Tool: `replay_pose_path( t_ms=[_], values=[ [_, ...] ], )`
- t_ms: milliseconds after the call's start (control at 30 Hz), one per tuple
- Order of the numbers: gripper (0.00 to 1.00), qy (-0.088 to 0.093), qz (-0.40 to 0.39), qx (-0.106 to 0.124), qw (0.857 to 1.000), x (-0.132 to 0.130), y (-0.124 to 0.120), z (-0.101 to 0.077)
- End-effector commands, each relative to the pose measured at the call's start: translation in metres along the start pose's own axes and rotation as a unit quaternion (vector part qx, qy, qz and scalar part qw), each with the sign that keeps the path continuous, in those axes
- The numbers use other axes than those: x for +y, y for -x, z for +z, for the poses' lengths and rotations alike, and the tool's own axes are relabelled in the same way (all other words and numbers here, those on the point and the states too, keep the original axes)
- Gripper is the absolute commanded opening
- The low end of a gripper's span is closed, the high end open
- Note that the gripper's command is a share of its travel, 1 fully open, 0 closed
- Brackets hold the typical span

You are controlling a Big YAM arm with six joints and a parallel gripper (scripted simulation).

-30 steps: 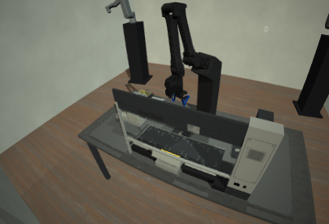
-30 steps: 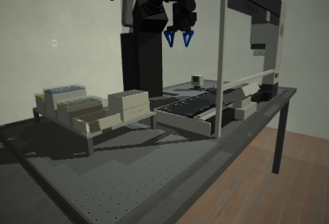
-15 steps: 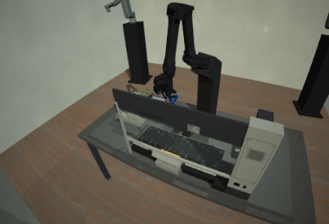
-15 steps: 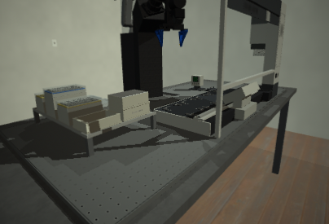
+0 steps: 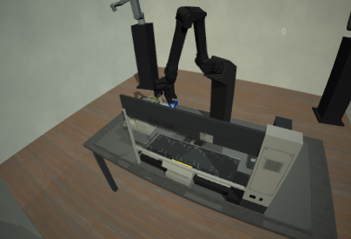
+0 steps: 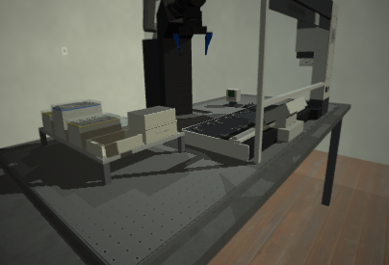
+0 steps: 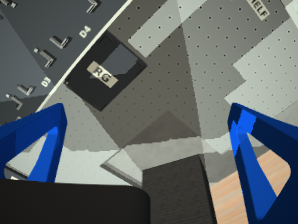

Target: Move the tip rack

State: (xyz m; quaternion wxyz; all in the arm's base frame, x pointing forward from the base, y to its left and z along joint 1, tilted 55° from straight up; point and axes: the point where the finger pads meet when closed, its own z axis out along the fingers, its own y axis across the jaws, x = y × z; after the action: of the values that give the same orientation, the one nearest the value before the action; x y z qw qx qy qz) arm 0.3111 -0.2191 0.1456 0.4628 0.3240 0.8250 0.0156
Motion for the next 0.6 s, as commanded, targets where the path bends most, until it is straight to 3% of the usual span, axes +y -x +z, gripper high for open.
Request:
replay_pose_path(
  t_ms=[0, 567],
  values=[
    [1.0, -0.008, 0.034, 0.003, 0.999, -0.009, 0.006, 0.001],
    [1.0, -0.009, 0.183, -0.001, 0.983, -0.056, 0.068, -0.001]
  ],
)
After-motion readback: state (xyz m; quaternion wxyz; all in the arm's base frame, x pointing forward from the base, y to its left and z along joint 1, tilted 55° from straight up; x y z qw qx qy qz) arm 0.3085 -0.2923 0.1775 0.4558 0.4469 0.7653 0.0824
